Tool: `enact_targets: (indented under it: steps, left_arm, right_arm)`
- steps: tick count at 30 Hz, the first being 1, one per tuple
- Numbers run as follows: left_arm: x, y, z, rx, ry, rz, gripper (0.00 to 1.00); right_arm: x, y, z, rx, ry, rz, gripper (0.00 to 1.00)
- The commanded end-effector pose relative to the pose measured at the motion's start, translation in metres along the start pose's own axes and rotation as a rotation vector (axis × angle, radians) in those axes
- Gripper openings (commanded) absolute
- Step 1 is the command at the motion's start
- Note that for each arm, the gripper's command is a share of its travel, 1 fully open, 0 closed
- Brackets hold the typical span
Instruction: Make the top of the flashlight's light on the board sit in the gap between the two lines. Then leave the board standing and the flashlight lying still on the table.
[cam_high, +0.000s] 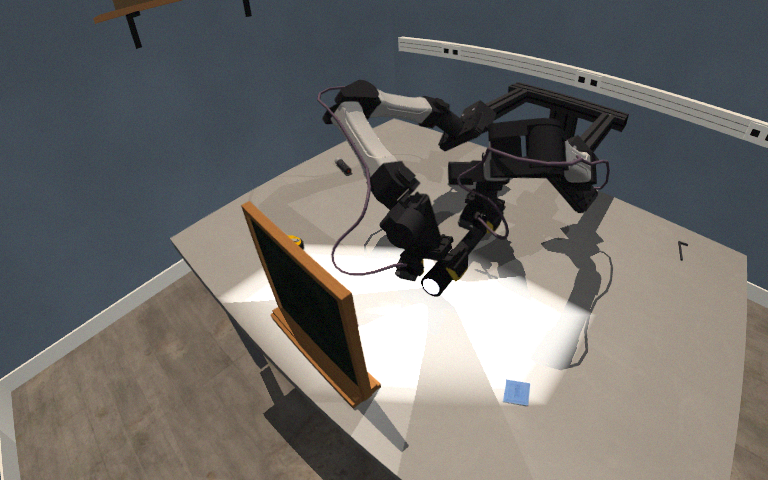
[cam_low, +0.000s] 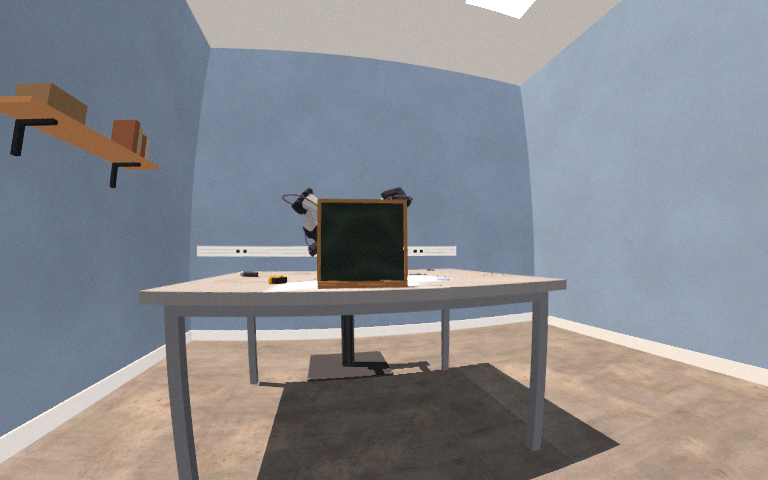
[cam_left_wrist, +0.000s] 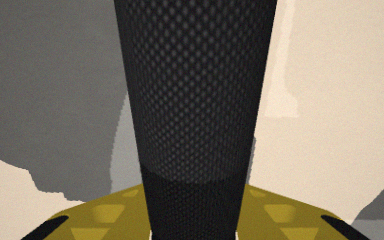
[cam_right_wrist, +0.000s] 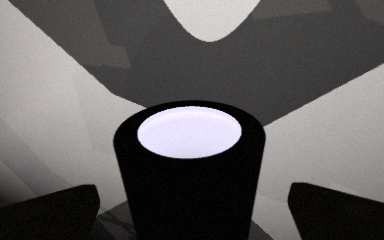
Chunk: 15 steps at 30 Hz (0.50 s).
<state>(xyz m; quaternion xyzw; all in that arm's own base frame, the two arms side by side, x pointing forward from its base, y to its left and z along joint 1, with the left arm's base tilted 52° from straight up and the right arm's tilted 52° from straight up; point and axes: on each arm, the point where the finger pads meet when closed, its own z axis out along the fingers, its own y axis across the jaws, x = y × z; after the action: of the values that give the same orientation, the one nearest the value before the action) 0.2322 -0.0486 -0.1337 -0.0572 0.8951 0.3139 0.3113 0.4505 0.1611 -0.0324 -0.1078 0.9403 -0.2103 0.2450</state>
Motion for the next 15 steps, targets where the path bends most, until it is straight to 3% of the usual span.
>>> enact_targets:
  steps: [1,11,12,15]
  left_arm:
    - [-0.002,-0.001,0.002,-0.007,-0.006,0.015,0.30]
    - [-0.002,-0.001,0.002,-0.007,-0.006,0.015,0.30]
    - [-0.002,-0.001,0.002,-0.007,-0.006,0.015,0.30]
    - [-0.002,-0.001,0.002,-0.007,-0.006,0.015,0.30]
  right_arm:
    - [-0.007,0.000,0.010,-0.009,-0.012,0.004,1.00]
    - [-0.011,0.009,0.004,-0.019,-0.035,-0.011,1.00]
    - [-0.005,0.008,0.006,-0.014,-0.023,-0.017,0.50]
    - [-0.005,0.008,0.006,-0.014,-0.021,-0.018,0.50]
